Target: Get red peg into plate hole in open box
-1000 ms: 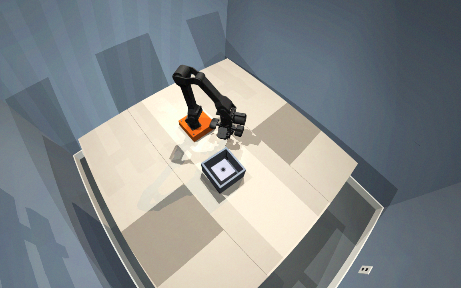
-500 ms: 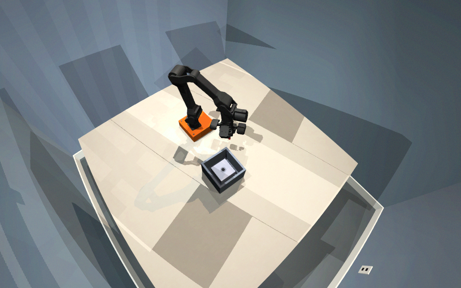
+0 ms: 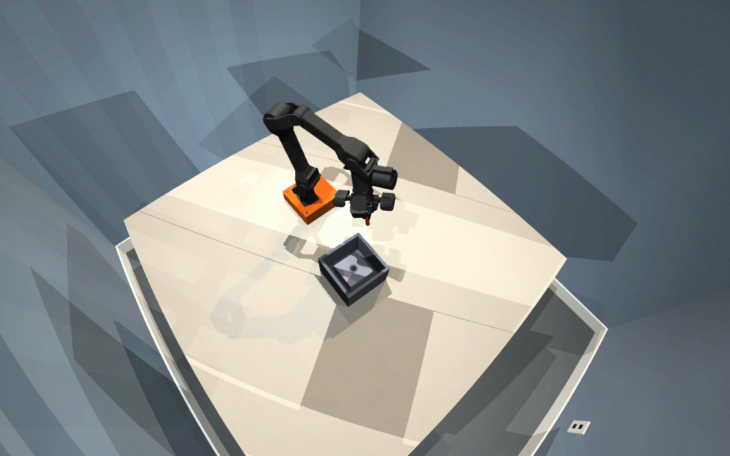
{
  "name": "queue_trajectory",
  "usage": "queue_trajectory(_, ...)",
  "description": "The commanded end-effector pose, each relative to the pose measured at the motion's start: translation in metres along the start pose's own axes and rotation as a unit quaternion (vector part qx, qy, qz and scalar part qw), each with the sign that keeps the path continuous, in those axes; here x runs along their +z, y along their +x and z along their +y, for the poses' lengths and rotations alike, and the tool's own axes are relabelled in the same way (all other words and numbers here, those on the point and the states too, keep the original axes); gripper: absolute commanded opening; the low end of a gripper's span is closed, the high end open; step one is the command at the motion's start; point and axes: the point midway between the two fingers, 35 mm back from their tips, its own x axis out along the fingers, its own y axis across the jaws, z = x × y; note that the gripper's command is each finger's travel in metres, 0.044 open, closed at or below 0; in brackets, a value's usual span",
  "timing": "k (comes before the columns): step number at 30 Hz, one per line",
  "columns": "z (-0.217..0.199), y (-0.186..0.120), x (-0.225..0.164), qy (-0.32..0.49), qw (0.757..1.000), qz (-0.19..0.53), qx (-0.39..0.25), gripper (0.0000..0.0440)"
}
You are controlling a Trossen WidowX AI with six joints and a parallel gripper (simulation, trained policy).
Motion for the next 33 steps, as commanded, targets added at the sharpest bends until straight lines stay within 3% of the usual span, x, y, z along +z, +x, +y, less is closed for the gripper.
queue_trajectory(1, 0.006, -0.01, 0.016, 0.0, 1.0, -0.016, 0.004, 0.0)
queue_trajectory(16, 0.006, -0.016, 0.084, 0.045, 0.998, -0.048, -0.005, 0.0)
queue_trajectory(33, -0.007, 0.007, 0.137, 0.095, 0.994, -0.048, -0.02, 0.0007)
